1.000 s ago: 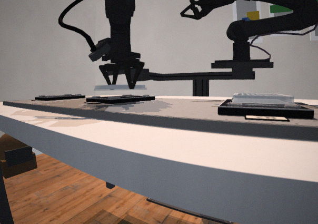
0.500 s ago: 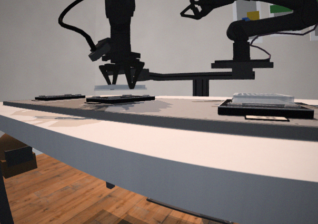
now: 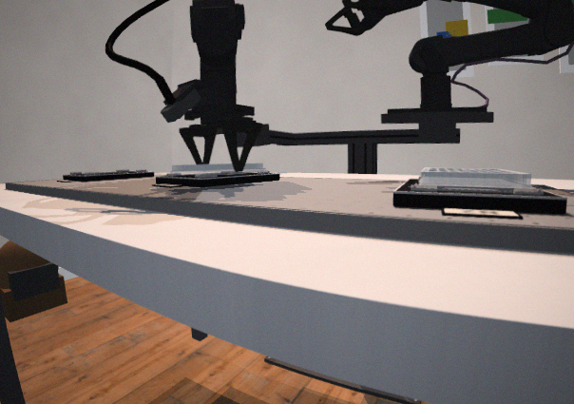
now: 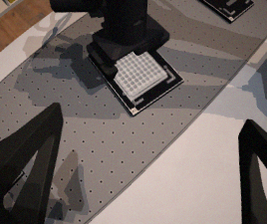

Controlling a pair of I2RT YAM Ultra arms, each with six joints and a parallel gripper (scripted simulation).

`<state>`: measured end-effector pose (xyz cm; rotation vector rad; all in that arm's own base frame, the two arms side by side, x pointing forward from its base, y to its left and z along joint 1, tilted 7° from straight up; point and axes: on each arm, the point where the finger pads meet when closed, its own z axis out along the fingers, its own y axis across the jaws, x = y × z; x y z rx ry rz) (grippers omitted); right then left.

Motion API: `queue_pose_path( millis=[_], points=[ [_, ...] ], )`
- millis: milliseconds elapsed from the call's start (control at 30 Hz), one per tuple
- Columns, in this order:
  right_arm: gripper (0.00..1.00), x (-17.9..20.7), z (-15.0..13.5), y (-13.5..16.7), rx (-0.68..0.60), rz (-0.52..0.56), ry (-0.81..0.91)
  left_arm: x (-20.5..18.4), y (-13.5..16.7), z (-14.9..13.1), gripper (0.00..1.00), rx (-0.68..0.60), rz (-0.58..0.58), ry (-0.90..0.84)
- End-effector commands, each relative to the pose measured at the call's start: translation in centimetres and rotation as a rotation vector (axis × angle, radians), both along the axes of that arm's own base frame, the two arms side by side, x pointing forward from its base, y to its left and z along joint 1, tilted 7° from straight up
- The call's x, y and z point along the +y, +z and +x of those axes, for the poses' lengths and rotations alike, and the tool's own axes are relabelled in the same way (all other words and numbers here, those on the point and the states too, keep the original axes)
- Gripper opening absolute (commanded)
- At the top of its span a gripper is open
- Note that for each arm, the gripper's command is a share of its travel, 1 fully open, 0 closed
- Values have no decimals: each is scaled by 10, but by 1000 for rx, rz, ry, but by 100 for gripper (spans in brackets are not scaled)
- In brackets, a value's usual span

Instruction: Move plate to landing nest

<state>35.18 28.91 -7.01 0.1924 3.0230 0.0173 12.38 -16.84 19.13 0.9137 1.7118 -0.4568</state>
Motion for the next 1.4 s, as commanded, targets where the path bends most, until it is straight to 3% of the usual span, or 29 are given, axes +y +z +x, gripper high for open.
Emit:
queue_pose_path(
  millis=[0, 200, 567, 700, 1367],
  points=[
    [82, -3, 7, -9, -4, -13, -1, 4, 14, -1, 100, -8, -37, 5],
    [82, 3, 3, 9, 5, -20, -6, 4, 14, -1, 100, -8, -37, 5],
    [82, 0, -3, 8, 26, -25, -5, 4, 14, -1, 100, -8, -37, 5],
    [82, -5, -11, 22, 25, -22, -3, 4, 14, -1, 100, -8, -37, 5],
    [82, -1, -7, 35, -18, 5, -2, 4, 14, -1, 100, -8, -37, 5]
  ],
)
